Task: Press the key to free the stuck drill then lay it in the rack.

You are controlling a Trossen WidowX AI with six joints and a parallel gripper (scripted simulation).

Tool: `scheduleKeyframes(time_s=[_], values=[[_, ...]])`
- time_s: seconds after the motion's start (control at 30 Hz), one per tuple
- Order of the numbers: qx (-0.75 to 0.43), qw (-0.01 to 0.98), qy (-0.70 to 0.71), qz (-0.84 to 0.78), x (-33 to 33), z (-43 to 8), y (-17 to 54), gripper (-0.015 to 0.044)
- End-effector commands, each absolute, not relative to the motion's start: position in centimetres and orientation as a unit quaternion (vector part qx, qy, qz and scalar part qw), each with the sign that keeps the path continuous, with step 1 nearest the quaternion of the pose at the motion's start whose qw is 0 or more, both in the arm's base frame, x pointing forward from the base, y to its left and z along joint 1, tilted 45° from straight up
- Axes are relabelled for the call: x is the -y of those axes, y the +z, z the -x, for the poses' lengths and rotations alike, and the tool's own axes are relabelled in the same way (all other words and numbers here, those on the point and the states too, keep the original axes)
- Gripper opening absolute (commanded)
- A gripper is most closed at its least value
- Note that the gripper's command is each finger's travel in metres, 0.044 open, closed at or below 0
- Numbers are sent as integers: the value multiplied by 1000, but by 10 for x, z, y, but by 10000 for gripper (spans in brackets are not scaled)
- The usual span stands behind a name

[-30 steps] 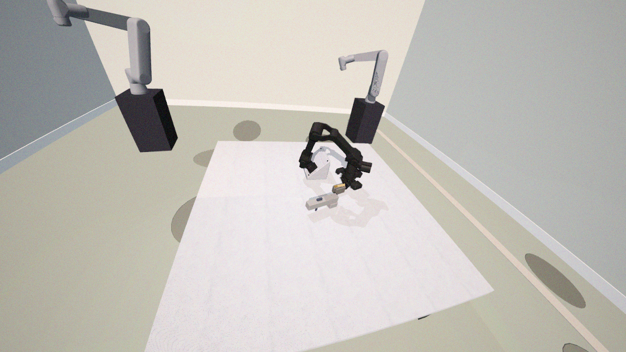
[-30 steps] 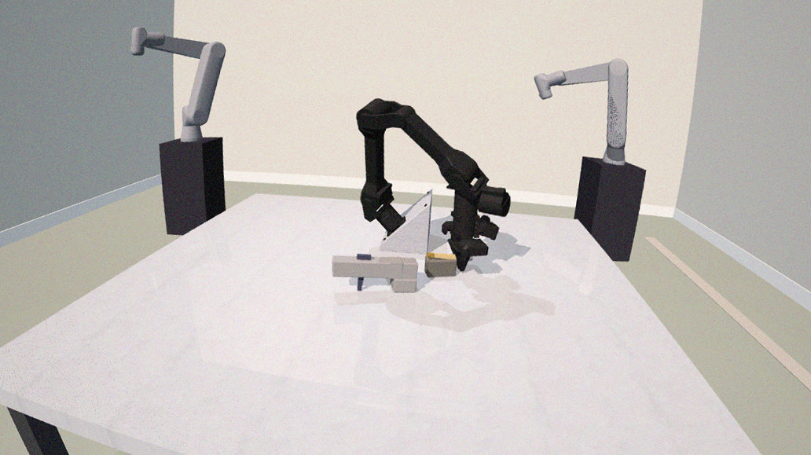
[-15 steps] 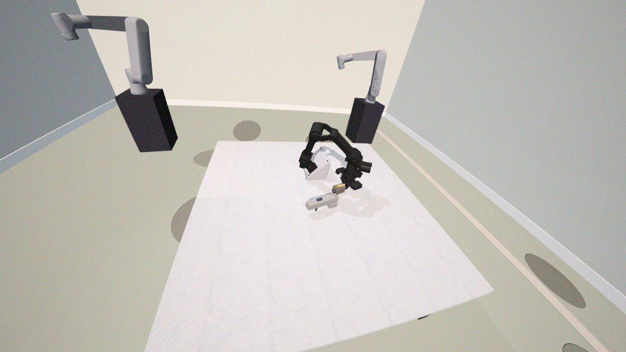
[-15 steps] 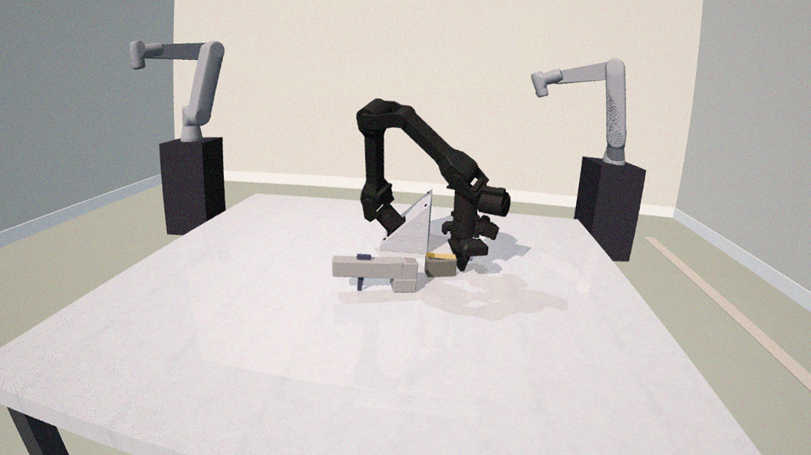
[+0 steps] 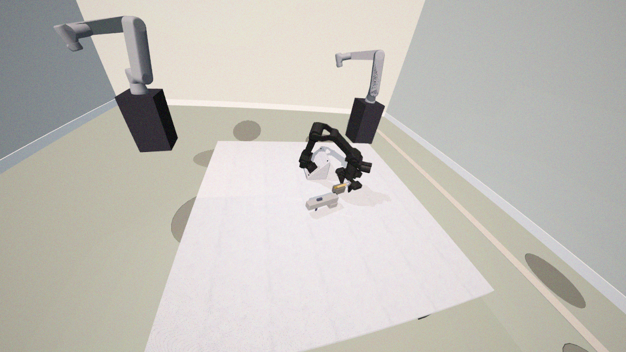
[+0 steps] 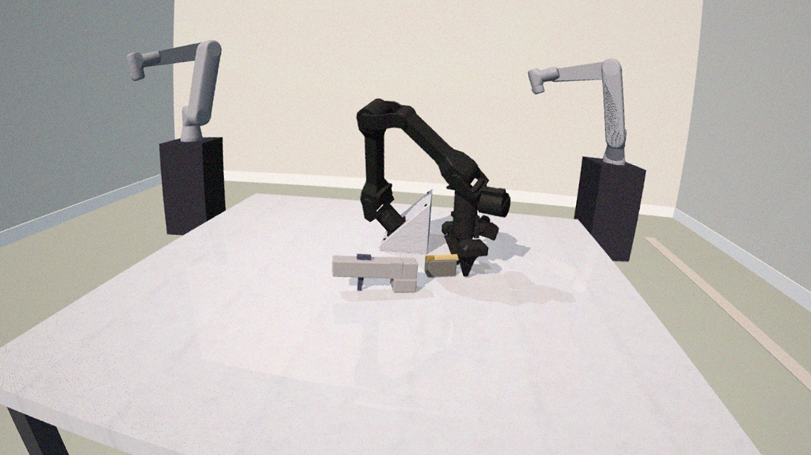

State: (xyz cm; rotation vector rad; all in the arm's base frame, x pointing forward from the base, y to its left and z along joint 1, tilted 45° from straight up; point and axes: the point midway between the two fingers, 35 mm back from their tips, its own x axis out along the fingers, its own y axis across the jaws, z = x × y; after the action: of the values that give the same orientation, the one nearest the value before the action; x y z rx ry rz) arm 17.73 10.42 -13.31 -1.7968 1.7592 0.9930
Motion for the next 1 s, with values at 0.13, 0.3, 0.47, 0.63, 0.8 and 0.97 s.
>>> scheduleKeyframes(time_s=[0.13, 0.3, 0.47, 0.63, 0.8, 0.97], values=[[-639, 209, 353, 651, -117, -178, -119, 440], [-639, 208, 353, 651, -130, -178, -103, 440], [-639, 208, 353, 651, -145, -180, -88, 440], [-639, 208, 354, 651, -160, -182, -75, 440], [-585, 244, 427, 645, -185, -173, -104, 440], [-438, 303, 570, 626, -259, -155, -135, 440]])
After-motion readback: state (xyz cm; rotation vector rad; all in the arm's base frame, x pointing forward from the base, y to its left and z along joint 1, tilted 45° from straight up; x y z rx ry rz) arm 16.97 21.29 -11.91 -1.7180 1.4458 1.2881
